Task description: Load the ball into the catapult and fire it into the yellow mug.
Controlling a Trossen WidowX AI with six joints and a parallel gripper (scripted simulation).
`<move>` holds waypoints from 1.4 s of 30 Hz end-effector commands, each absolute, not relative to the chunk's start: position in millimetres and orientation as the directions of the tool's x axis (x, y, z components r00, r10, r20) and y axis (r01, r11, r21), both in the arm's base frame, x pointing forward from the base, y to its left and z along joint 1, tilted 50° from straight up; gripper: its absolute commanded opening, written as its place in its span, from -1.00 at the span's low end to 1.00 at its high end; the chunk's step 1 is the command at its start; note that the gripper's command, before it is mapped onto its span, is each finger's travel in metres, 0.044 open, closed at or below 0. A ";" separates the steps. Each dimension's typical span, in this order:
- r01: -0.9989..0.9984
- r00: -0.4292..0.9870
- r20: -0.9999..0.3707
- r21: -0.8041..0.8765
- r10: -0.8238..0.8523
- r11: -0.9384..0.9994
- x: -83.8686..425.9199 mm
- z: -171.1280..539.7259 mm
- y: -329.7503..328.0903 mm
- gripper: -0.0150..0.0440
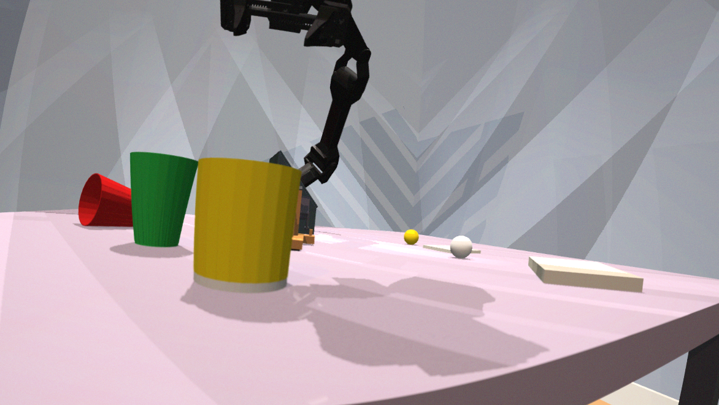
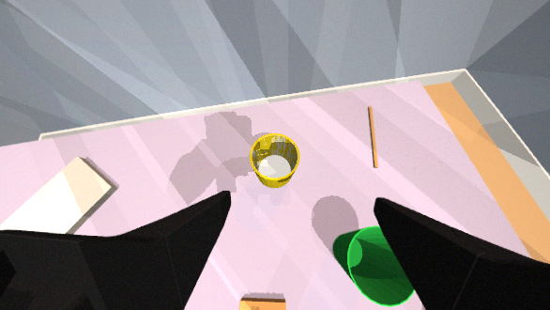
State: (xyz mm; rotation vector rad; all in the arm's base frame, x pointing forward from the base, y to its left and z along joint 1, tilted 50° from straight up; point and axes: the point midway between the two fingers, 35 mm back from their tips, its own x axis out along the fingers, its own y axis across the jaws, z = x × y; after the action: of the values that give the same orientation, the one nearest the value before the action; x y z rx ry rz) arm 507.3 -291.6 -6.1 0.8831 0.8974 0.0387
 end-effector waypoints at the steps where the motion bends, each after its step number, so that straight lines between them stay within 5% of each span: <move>1: 0.319 0.646 -0.661 0.687 0.381 0.653 510.6 -10.3 -287.9 1.00; 5: 0.319 0.646 -0.661 0.687 0.381 0.653 510.6 -10.3 -287.9 1.00; 22: 0.319 0.646 -0.661 0.687 0.381 0.653 510.6 -10.3 -287.9 -0.49; 42: 0.189 0.546 -0.745 0.556 0.384 0.809 502.2 -5.8 -243.7 -0.49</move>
State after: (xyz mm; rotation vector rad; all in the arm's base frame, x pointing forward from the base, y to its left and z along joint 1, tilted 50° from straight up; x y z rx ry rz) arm 504.5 -264.1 -3.4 0.7226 0.9585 0.0881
